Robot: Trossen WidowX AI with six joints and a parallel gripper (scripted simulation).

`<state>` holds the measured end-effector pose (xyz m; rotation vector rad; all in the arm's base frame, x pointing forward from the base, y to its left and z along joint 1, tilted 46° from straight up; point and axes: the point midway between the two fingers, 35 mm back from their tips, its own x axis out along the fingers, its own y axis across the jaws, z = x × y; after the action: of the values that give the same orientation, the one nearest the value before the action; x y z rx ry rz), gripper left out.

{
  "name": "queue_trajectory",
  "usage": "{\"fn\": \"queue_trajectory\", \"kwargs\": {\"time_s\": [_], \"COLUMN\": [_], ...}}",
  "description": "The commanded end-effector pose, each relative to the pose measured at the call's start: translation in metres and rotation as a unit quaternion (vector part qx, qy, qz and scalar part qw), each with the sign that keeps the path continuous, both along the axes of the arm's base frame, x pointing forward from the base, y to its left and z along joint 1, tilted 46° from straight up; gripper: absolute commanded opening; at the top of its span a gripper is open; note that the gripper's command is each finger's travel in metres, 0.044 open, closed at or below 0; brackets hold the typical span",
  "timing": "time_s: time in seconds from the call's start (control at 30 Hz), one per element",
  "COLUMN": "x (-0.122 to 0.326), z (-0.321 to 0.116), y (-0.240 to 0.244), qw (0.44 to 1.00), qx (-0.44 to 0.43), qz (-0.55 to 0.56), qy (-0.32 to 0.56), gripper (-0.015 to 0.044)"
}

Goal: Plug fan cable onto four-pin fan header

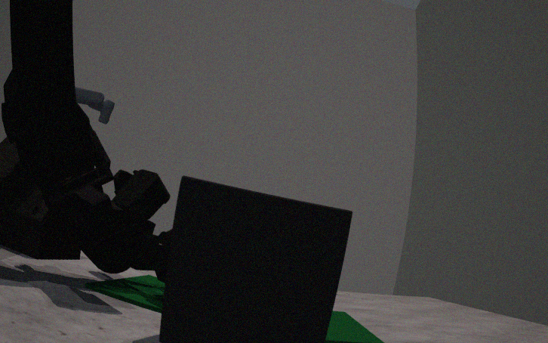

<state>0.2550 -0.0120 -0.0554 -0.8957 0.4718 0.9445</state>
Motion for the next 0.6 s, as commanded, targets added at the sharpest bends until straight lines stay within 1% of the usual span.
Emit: {"fn": "queue_trajectory", "kwargs": {"time_s": [0.0, 0.43, 0.57], "x": [-0.0003, -0.0003, 0.0], "z": [-0.0001, -0.0001, 0.0], "y": [0.0002, 0.0002, 0.0], "qw": [1.0, 1.0, 1.0], "qx": [0.0, 0.0, 0.0], "qz": [-0.001, -0.001, 0.0], "qy": [0.001, 0.001, 0.0], "gripper": [0.0, 0.0, 0.0105]}}
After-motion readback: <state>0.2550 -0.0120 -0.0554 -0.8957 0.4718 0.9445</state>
